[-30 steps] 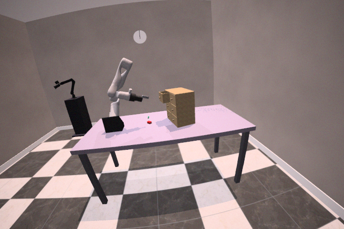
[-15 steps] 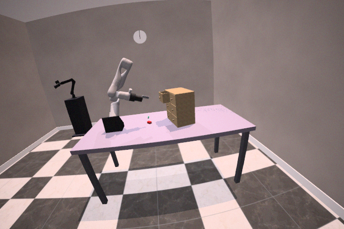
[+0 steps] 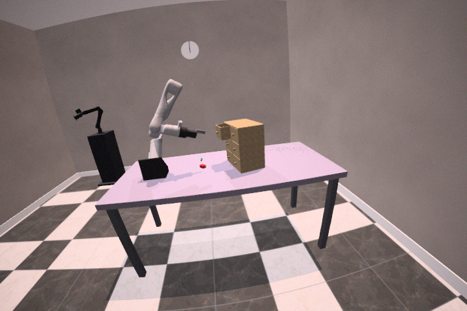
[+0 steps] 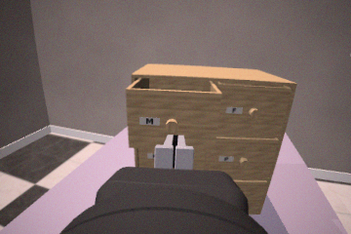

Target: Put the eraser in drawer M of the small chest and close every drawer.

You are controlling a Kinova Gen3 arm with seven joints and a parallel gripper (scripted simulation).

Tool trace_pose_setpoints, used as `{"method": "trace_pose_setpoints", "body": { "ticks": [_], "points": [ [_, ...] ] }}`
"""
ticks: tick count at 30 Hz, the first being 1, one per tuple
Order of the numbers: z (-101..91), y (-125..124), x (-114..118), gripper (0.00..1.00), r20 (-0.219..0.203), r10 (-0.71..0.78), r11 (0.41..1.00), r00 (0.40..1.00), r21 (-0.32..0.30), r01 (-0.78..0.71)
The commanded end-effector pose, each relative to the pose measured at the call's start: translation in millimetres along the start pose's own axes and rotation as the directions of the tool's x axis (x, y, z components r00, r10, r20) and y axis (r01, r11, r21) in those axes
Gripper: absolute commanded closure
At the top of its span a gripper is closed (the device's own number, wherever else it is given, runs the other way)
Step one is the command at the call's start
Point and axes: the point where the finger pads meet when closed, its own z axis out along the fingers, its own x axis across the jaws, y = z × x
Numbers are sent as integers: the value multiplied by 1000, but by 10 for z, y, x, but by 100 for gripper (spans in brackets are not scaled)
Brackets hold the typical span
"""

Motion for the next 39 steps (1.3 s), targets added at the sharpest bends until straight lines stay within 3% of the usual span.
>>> {"method": "trace_pose_setpoints", "body": {
  "ticks": [1, 11, 39],
  "points": [
    [140, 16, -27, 100, 4, 5, 1000, 1000, -10, -5],
    [411, 1, -31, 100, 5, -12, 1000, 1000, -9, 12],
    [449, 11, -66, 100, 15, -13, 1000, 1000, -12, 13]
  ]
}}
